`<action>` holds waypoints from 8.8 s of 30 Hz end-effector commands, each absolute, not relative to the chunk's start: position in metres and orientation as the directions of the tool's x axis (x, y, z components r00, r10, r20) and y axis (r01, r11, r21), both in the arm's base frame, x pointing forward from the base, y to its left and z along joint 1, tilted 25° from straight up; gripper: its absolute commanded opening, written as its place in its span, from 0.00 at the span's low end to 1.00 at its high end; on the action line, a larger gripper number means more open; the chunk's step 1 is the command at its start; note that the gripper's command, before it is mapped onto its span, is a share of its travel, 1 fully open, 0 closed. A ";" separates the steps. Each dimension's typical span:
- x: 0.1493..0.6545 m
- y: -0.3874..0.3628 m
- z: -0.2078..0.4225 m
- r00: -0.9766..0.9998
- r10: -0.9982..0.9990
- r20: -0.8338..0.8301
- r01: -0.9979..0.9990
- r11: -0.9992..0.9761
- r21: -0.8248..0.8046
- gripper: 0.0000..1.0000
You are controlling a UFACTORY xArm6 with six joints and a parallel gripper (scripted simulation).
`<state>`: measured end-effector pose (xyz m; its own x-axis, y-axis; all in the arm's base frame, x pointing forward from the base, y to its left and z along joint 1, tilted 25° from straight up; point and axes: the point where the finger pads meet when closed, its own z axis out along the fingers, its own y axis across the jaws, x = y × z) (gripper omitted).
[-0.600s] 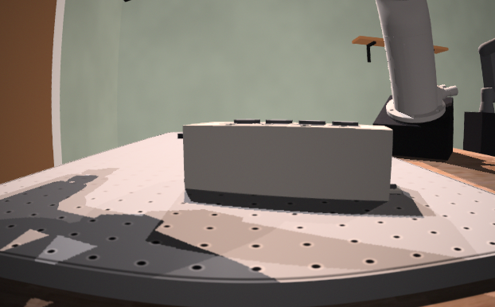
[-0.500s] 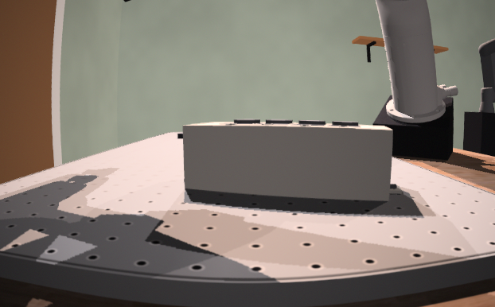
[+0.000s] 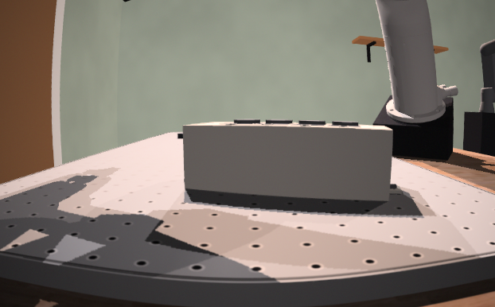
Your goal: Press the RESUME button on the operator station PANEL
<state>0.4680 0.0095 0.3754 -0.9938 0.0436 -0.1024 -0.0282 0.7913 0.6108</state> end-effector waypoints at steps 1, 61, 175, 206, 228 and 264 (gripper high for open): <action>0.465 0.018 0.374 -0.990 -0.011 -0.142 -0.094 0.799 0.594 0.00; 0.381 0.151 0.309 0.282 -0.889 -0.360 -0.956 -0.231 -0.180 0.00; 0.234 0.264 0.194 0.179 0.904 0.389 0.954 -0.255 0.155 0.00; 0.234 0.264 0.194 0.179 0.904 0.389 0.954 -0.255 0.155 0.00; 0.234 0.264 0.194 0.179 0.904 0.389 0.954 -0.255 0.155 0.00; 0.273 0.246 0.210 0.179 0.904 0.389 0.954 -0.255 0.155 0.00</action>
